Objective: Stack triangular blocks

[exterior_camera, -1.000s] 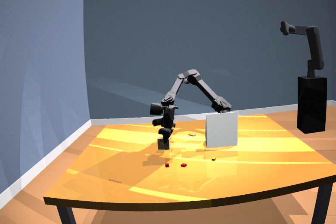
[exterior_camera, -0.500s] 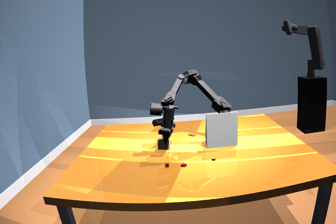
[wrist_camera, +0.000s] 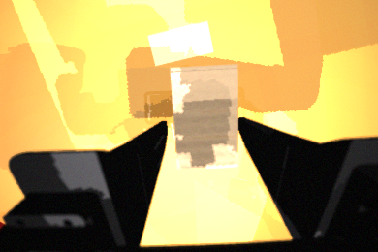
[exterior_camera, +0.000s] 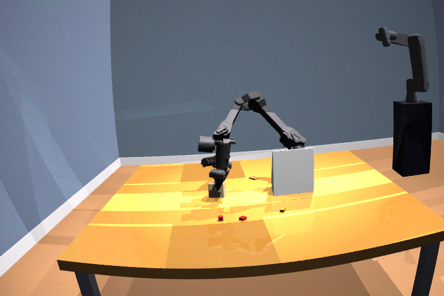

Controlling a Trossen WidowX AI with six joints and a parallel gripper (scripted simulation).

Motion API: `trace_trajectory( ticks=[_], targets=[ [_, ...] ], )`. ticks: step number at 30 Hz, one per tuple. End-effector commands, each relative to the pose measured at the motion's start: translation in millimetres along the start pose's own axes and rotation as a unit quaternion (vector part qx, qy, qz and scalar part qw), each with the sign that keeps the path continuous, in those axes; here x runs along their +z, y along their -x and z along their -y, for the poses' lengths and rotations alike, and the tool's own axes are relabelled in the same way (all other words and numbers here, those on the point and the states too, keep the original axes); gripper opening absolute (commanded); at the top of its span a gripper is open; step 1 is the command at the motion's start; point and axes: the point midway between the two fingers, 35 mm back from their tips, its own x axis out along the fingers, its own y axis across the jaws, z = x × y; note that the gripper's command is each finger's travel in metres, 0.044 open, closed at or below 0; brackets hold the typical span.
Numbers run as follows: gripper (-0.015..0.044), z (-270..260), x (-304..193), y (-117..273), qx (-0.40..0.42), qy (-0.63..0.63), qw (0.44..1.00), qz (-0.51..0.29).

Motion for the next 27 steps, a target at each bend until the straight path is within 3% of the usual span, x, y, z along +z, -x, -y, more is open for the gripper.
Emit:
trace_trajectory(
  ticks=[1,3,12,20,27],
  targets=[
    [0.0394,0,0,0,0.000,0.000,1.000,0.000],
    [0.0440,0,0,0,0.000,0.000,1.000,0.000],
    [0.0440,0,0,3,0.000,0.000,1.000,0.000],
    [0.0440,-2,1,104,0.003,0.000,1.000,-0.001],
    [0.0440,-1,0,110,0.002,0.000,1.000,-0.001]
  ],
)
